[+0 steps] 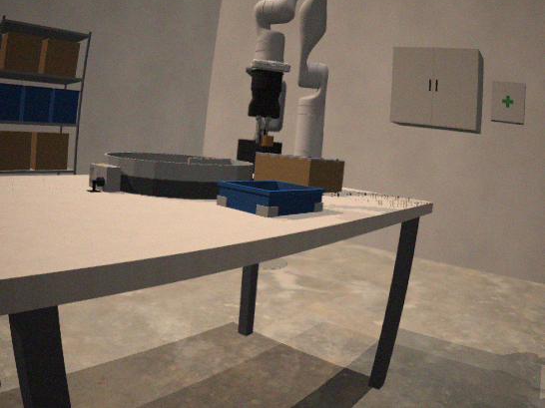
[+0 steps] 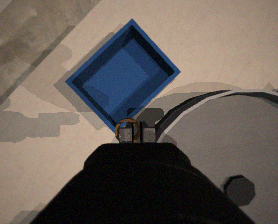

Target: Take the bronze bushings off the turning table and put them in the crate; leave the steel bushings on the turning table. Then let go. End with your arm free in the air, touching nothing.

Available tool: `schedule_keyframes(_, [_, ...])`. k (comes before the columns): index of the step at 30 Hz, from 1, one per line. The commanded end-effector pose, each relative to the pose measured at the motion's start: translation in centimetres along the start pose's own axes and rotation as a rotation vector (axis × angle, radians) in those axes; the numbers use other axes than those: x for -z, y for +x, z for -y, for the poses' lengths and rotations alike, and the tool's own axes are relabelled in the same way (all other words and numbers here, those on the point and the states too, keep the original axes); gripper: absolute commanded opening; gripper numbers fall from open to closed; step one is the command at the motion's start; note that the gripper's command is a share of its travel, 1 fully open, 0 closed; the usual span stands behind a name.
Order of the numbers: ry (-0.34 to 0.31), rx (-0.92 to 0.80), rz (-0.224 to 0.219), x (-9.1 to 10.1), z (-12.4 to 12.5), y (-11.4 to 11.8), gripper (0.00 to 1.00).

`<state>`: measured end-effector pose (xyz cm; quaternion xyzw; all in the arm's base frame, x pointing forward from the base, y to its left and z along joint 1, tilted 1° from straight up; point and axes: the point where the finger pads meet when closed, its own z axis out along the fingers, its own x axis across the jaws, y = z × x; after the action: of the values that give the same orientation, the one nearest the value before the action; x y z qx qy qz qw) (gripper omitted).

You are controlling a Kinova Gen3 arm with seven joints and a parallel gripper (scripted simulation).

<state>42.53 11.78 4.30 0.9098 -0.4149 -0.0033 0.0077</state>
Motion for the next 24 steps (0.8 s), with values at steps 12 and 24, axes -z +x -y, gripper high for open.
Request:
schedule_keyframes(12, [0.004,0.006,-0.001,0.1,4.3,-3.1,0.00])
schedule_keyframes(24, [0.004,0.007,-0.001,-2.3,4.3,-3.2,0.00])
